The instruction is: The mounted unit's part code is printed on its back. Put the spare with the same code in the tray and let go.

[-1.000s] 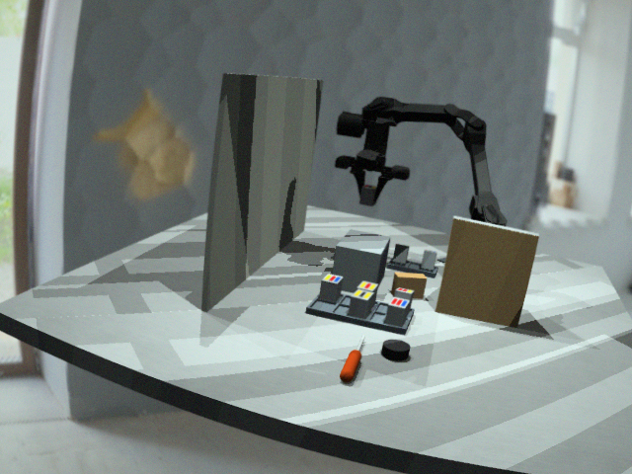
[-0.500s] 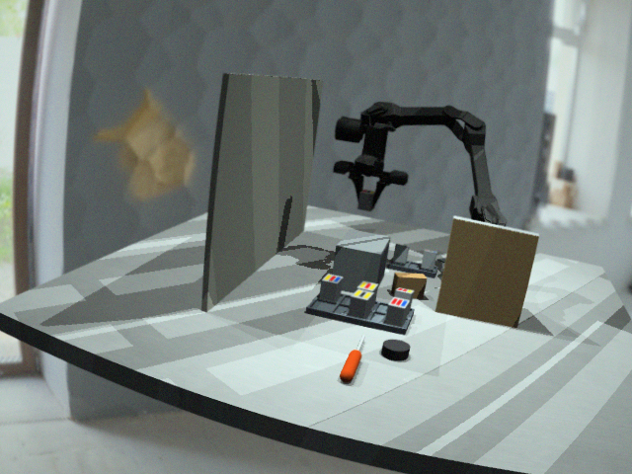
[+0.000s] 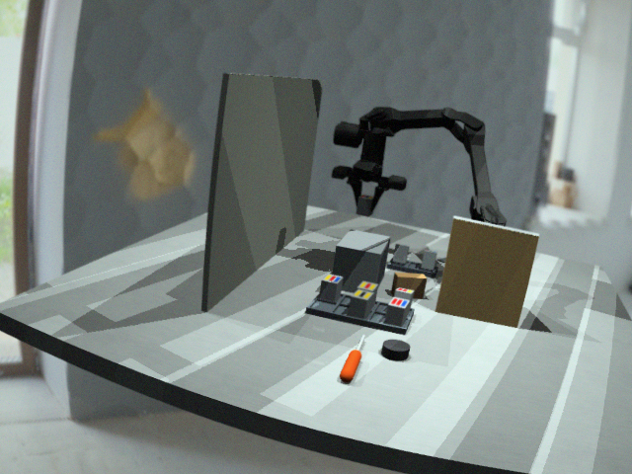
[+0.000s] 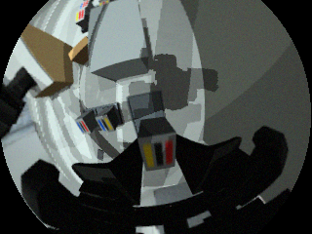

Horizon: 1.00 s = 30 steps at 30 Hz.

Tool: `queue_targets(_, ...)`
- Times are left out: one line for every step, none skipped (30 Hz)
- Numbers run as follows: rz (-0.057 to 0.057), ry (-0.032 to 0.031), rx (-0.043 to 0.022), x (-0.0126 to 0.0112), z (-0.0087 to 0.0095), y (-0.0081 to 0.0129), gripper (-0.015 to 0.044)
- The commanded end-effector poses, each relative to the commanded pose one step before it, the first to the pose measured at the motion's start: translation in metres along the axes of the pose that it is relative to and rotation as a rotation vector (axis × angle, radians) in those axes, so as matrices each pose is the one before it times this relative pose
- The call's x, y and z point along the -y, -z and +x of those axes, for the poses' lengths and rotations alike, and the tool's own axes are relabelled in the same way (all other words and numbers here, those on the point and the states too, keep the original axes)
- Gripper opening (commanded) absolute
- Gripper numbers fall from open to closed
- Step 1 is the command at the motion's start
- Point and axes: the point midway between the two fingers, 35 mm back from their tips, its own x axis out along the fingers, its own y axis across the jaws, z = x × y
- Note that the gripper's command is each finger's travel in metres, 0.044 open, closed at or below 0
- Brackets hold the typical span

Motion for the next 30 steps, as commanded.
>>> queue_targets(-0.0061,-0.00128,0.00131,0.00011,0.00421,-0.00057,0.0)
queue_targets(0.0,0.00002,0.00007,0.00009,0.00092,-0.00001,0.0)
queue_targets(0.0,0.00002,0.00007,0.00009,0.00092,-0.00001,0.0)
queue_targets(0.0,0.00002,0.00006,0.00008,0.00092,-0.00001,0.0)
queue_targets(0.0,0.00002,0.00006,0.00008,0.00092,-0.00001,0.0)
queue_targets(0.0,0.00002,0.00005,0.00008,0.00092,-0.00001,0.0)
queue_targets(0.0,0.00002,0.00005,0.00008,0.00092,0.0,0.0)
queue_targets(0.0,0.00003,0.00005,0.00007,0.00092,0.0,0.0)
queue_targets(0.0,0.00003,0.00004,0.00007,0.00092,0.0,0.0)
queue_targets(0.0,0.00003,0.00004,0.00007,0.00092,0.0,0.0)
queue_targets(0.0,0.00003,0.00003,0.00006,0.00092,0.0,0.0)
queue_targets(0.0,0.00003,0.00003,0.00006,0.00092,0.0,0.0)
queue_targets(0.0,0.00003,0.00003,0.00006,0.00092,0.0,0.0)
queue_targets(0.0,0.00003,0.00002,0.00006,0.00092,0.0,0.0)
queue_targets(0.0,0.00003,0.00002,0.00005,0.00092,0.0,0.0)
queue_targets(0.0,0.00003,0.00002,0.00005,0.00092,0.00001,0.0)
queue_targets(0.0,0.00003,0.00001,0.00005,0.00092,0.00001,0.0)
queue_targets(0.0,0.00003,0.00001,0.00004,0.00092,0.00001,0.0)
queue_targets(0.0,0.00003,0.0,0.00004,0.00092,0.00001,0.0)
queue_targets(0.0,0.00003,0.0,0.00004,0.00092,0.00001,0.0)
queue_targets(0.0,0.00003,0.0,0.00003,0.00092,0.00001,0.0)
queue_targets(0.0,0.00003,-0.00001,0.00003,0.00092,0.00001,0.0)
queue_targets(0.0,0.00003,-0.00001,0.00003,0.00092,0.00001,0.0)
queue_targets(0.0,0.00003,-0.00002,0.00003,0.00092,0.00001,0.0)
queue_targets(0.0,0.00003,-0.00002,0.00002,0.00092,0.00002,0.0)
queue_targets(0.0,0.00003,-0.00002,0.00002,0.00092,0.00002,0.0)
queue_targets(0.0,0.00003,-0.00003,0.00002,0.00092,0.00002,0.0)
queue_targets(0.0,0.00003,-0.00003,0.00001,0.00092,0.00002,0.0)
queue_targets(0.0,0.00003,-0.00003,0.00001,0.00092,0.00002,0.0)
queue_targets(0.0,0.00003,-0.00004,0.00001,0.00092,0.00002,0.0)
